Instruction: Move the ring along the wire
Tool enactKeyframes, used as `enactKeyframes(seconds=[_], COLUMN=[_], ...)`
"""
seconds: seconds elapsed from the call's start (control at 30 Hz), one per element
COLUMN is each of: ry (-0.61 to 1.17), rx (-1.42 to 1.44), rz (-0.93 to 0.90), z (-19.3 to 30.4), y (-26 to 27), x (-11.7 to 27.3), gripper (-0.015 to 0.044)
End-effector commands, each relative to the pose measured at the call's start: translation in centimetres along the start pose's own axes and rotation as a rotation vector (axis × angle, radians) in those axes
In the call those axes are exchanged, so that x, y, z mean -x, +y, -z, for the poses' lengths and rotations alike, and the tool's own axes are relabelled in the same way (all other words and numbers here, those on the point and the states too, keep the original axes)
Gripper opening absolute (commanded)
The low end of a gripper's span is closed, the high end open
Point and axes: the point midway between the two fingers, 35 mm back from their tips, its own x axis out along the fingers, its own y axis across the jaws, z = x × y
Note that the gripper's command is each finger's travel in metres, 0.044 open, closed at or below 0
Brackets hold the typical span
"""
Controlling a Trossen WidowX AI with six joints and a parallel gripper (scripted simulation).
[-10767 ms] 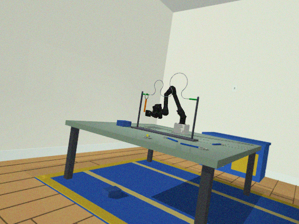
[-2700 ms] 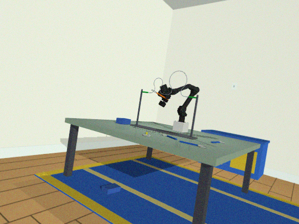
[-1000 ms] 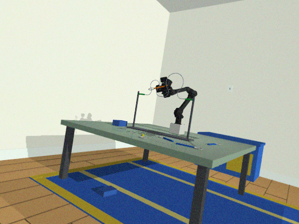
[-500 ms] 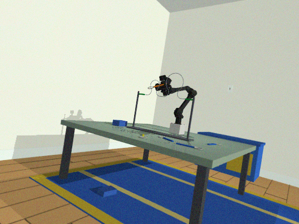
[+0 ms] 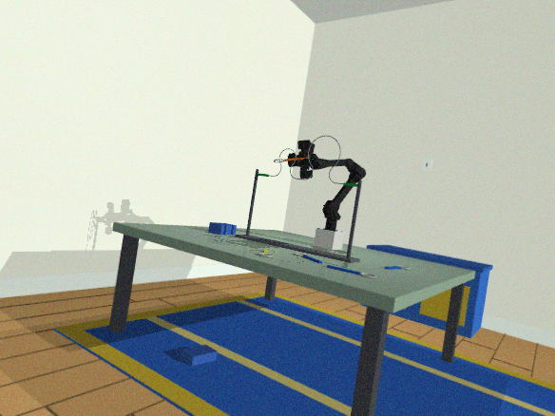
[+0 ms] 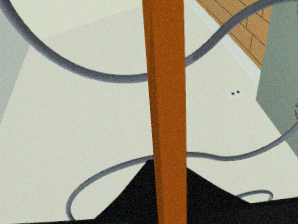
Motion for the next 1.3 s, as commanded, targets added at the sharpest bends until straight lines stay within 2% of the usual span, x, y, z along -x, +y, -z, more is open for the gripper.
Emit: enactKeyframes(seconds=[0.0,1.27], ry=[0.002,-0.075], rx=[0.061,0.684], rz=[0.029,0.385], z=[0.2,-1.5], y=[-0.1,-4.6], x=[0.0,0.4], gripper=[-0.0150,-0.0150])
